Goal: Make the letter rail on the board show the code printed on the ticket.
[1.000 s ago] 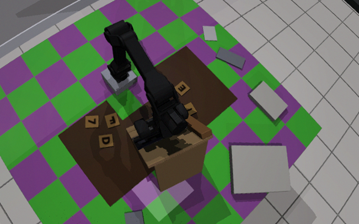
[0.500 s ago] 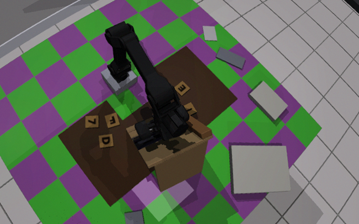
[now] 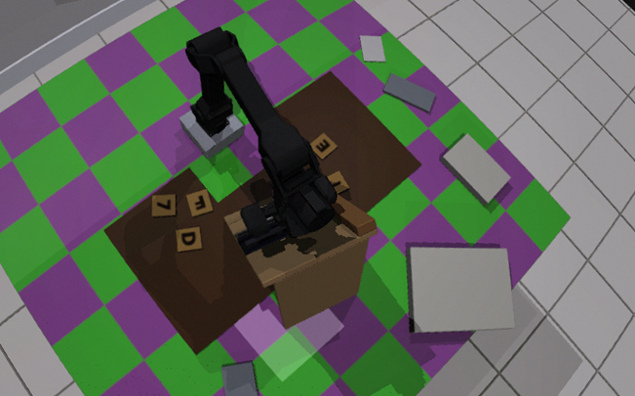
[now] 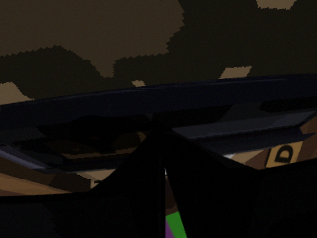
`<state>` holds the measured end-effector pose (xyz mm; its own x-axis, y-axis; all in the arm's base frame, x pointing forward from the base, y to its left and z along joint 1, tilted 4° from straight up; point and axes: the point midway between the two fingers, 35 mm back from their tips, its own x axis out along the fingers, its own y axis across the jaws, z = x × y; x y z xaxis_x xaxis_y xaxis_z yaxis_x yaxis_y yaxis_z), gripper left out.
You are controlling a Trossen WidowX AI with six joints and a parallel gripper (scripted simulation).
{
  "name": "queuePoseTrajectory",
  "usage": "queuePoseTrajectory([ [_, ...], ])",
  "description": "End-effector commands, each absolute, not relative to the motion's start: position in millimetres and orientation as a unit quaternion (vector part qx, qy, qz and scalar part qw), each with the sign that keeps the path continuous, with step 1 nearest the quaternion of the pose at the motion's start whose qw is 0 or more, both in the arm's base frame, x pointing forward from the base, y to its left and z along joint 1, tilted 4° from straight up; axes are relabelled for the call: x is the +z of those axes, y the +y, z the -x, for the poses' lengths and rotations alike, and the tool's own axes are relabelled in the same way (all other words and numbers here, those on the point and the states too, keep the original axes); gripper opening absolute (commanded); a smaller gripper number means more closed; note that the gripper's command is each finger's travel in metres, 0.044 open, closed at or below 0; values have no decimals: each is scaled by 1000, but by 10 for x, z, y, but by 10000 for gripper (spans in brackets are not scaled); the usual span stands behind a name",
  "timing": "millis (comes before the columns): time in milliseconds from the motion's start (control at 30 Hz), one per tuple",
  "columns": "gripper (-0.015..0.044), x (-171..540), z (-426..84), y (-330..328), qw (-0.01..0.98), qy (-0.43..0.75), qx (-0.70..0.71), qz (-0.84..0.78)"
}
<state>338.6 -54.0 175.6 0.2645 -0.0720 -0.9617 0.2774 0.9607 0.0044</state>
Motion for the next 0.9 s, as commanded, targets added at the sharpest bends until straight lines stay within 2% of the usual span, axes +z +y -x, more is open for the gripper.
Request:
queuePoseTrajectory([
  [0,0,1740,-3374,-513,790,597,-111,-88],
  [867,0,1741,-3410,-433,790,597,-110,-88],
])
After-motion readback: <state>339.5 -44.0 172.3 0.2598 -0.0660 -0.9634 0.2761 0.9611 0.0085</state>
